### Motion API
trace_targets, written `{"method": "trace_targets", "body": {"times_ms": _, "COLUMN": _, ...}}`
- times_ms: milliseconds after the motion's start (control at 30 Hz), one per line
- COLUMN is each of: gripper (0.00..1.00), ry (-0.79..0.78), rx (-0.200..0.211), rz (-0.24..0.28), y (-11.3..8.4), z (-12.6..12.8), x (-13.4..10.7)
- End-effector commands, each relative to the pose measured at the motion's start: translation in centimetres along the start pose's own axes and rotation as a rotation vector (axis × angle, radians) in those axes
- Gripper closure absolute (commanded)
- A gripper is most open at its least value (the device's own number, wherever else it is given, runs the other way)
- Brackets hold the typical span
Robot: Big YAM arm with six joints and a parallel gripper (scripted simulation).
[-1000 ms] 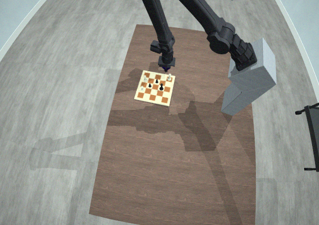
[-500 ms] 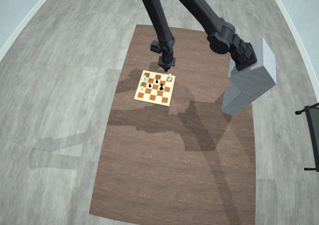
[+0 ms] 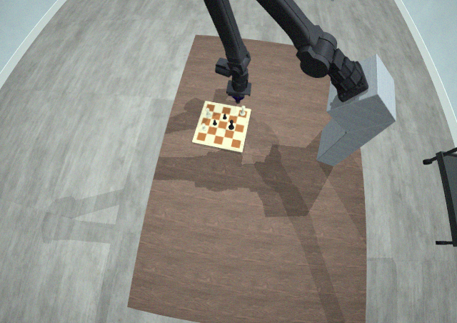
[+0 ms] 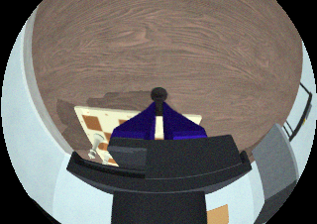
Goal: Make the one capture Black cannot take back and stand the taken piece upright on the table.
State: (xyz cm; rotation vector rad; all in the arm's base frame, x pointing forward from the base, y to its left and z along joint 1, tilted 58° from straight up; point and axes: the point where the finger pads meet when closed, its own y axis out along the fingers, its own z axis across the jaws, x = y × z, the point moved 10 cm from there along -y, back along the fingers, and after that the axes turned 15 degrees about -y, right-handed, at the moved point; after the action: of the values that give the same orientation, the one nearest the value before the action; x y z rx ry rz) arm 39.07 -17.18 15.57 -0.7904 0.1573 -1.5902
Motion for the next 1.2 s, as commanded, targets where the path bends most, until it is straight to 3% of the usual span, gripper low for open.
{"method": "trace_targets", "body": {"times_ms": 0, "gripper": 1.0, "ry": 0.006, "rx": -0.01, "rz": 0.007, "y": 0.4, "z": -0.41, "x": -0.52}}
{"method": "trace_targets", "body": {"times_ms": 1167, "gripper": 1.0, "ry": 0.005, "rx": -0.012, "rz": 0.01, "y": 0.47, "z": 0.13, "x": -0.46}}
